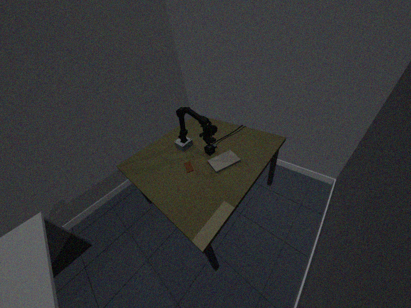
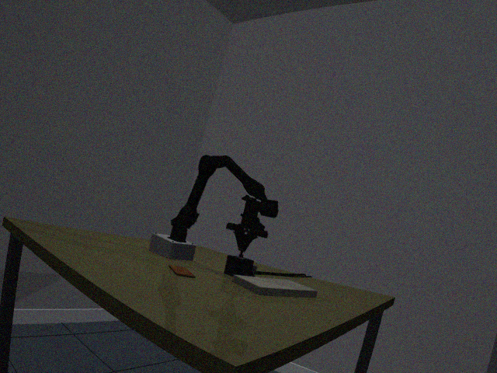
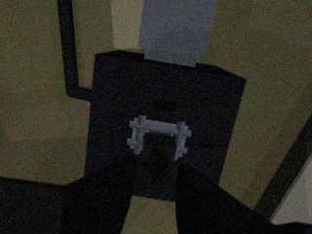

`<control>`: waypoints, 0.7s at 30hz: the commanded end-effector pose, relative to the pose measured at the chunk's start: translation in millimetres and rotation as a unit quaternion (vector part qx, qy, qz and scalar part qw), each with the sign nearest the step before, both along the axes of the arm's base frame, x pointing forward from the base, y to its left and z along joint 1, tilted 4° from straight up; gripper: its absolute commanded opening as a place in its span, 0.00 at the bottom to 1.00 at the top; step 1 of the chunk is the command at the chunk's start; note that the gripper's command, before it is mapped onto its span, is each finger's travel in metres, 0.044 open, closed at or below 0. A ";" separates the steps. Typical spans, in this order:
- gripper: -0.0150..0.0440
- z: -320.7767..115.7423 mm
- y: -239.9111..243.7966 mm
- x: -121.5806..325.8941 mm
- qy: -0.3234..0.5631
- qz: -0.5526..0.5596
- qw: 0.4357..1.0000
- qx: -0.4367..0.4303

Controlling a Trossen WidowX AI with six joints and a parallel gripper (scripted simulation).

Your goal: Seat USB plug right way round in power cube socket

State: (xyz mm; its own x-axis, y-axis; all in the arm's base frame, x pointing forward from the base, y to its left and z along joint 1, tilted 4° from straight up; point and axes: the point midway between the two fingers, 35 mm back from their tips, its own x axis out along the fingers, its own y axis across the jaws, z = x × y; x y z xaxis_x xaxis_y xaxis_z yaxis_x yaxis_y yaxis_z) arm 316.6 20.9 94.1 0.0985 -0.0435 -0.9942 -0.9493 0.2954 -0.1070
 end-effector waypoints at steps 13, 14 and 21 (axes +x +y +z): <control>0.42 1.0 0.0 -0.1 0.000 0.000 1.000 0.000; 0.42 2.0 0.0 -0.2 0.000 0.000 1.000 0.000; 0.42 9.0 0.1 -0.9 0.000 0.000 1.000 0.000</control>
State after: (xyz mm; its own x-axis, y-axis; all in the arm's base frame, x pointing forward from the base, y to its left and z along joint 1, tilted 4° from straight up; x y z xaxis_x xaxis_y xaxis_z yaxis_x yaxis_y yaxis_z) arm 314.2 20.8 97.2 0.0893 -0.0444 -0.9950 -0.9504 0.2950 -0.0984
